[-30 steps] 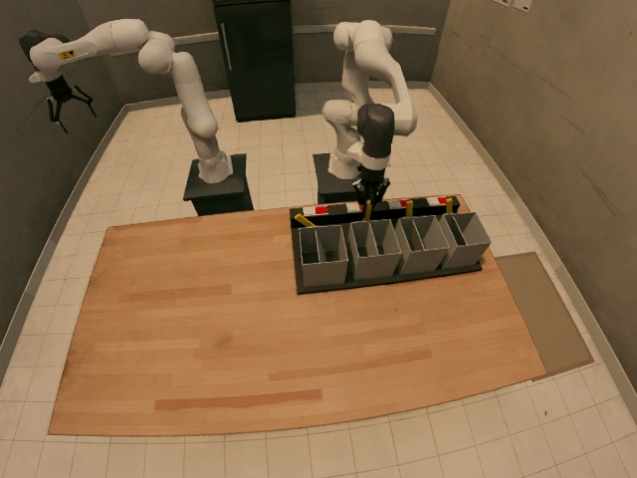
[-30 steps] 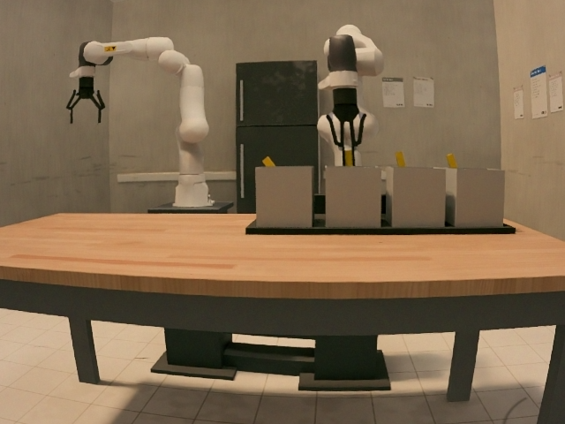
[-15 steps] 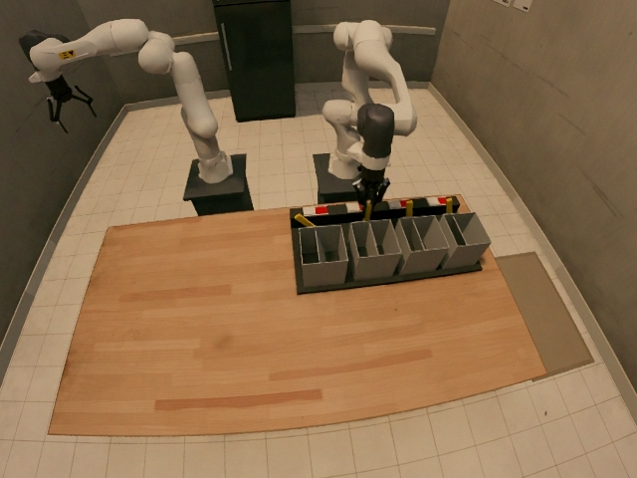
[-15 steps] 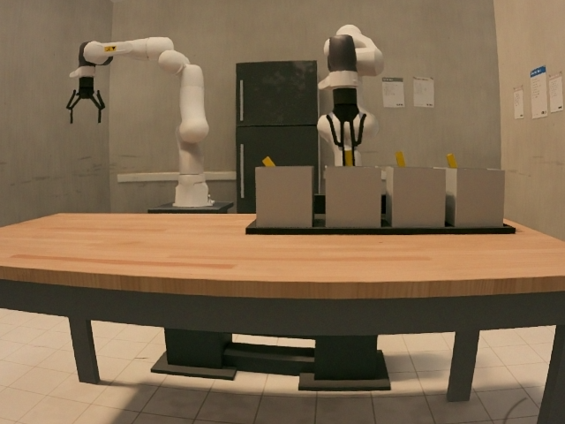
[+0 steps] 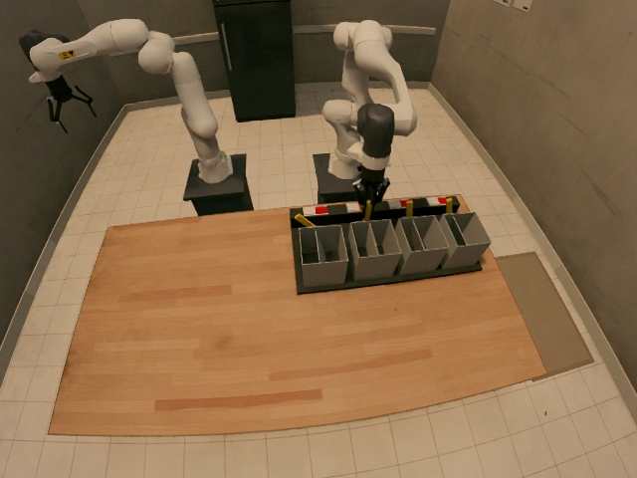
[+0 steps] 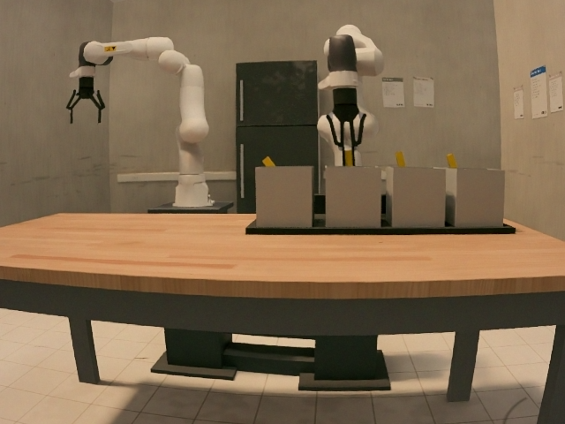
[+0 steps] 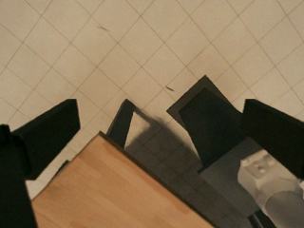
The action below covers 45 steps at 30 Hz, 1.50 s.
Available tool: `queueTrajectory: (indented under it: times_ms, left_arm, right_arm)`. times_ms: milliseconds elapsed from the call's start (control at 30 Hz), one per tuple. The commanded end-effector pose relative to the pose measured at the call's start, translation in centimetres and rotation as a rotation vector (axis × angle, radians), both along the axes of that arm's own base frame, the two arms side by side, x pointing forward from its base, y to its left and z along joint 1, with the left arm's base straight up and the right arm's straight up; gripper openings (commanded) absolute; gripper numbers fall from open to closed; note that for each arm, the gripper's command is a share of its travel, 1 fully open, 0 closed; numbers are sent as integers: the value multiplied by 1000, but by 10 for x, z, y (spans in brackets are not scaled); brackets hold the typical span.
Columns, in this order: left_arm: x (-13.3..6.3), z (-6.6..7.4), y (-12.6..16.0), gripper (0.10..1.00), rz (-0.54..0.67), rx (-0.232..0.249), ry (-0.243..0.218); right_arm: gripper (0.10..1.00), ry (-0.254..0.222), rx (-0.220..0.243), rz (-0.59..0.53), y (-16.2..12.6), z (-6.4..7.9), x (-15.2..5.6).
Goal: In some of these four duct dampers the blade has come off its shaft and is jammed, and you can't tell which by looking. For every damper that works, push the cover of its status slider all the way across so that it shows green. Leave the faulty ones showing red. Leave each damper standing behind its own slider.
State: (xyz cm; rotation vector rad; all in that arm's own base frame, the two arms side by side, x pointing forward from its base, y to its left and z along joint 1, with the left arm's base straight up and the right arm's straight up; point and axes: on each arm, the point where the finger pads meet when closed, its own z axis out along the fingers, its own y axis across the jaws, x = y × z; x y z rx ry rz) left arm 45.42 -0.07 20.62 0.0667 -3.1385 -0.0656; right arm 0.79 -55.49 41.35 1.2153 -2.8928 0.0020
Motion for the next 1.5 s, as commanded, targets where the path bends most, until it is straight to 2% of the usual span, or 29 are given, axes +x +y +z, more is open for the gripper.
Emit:
queueTrajectory:
  times_ms: [0, 667, 1167, 1467]
  left_arm:
    - [0, -1, 1, 196, 0, 6, 0]
    - [1, -2, -3, 196, 0, 44, 1]
    - [1, -2, -10, 196, 0, 112, 4]
    - [1, -4, -17, 196, 0, 179, 7]
  right_arm:
    - [1000, -3, 3, 5, 0, -1, 0]
    - [1000, -3, 3, 5, 0, -1, 0]
    - [1000, -3, 3, 5, 0, -1, 0]
    - [1000, -3, 3, 5, 0, -1, 0]
